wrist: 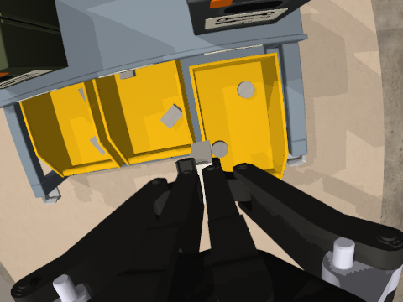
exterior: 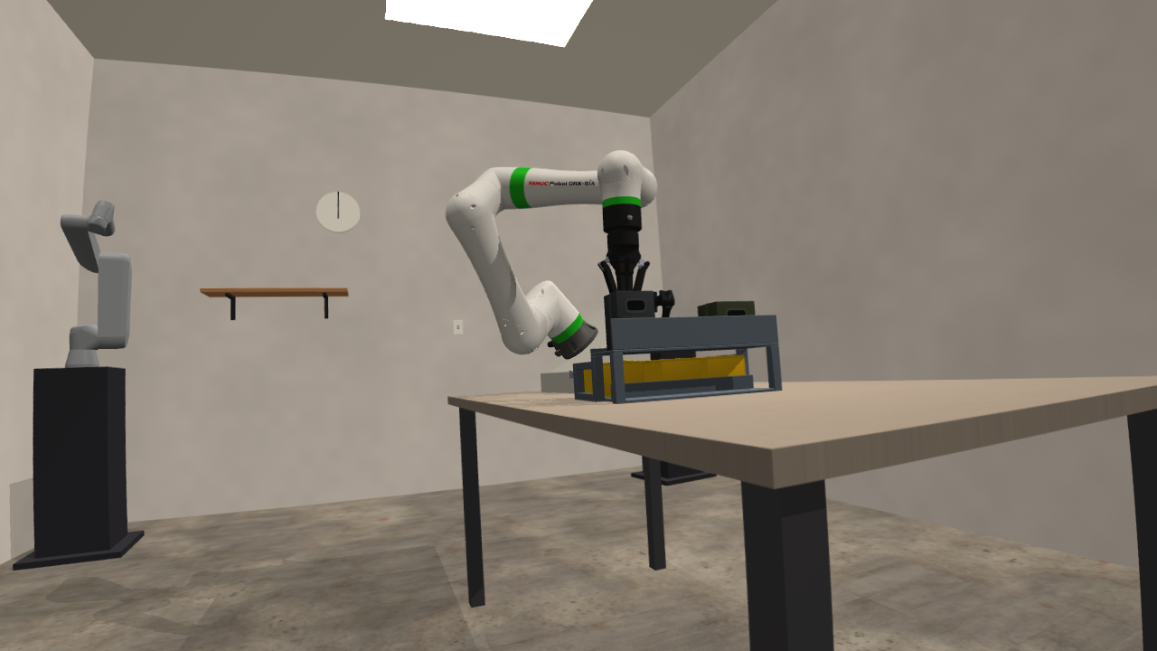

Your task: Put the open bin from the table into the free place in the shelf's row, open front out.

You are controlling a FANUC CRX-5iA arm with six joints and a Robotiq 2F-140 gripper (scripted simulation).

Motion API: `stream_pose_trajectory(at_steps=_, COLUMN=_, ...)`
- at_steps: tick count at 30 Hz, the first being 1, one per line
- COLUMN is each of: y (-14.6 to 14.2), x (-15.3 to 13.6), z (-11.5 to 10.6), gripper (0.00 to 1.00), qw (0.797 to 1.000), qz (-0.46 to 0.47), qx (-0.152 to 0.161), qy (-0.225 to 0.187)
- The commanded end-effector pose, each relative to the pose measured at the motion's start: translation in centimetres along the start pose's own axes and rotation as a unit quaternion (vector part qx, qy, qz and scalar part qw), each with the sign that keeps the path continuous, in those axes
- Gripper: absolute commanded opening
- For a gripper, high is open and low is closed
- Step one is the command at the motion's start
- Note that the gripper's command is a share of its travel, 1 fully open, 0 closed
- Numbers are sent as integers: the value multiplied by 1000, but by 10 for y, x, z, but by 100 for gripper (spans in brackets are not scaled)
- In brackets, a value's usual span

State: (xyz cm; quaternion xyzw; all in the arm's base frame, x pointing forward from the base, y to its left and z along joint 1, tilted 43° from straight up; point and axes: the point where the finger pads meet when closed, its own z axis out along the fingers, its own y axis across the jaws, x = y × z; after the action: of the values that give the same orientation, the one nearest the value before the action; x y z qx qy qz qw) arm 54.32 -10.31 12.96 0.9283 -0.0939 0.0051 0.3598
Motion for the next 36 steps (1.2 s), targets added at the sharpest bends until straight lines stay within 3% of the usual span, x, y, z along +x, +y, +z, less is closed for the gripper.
stream_pose_trajectory(at_steps=1, y=0, x=0, z=0, gripper=0, qw=1000, qz=0, qx=0, qy=0)
stream_pose_trajectory(at_steps=13, y=0, x=0, z=0, gripper=0, qw=1000, qz=-3, qx=0, qy=0)
stream_pose_trajectory(at_steps=18, y=7, x=-14, z=2, gripper=0, qw=995, qz=-98, qx=0, qy=4)
stream_pose_trajectory(at_steps=26, y=17, x=-38, z=6, gripper=0, qw=967, qz=-255, qx=-3, qy=9)
stream_pose_trajectory(at_steps=28, y=17, x=-38, z=6, gripper=0, qw=967, qz=-255, qx=-3, qy=9)
stream_pose_trajectory(at_steps=29, y=21, x=-47, z=8, gripper=0, qw=952, qz=-307, qx=-4, qy=10)
stream_pose_trajectory(at_steps=36, y=29, x=-66, z=14, gripper=0, qw=905, qz=-426, qx=-7, qy=14)
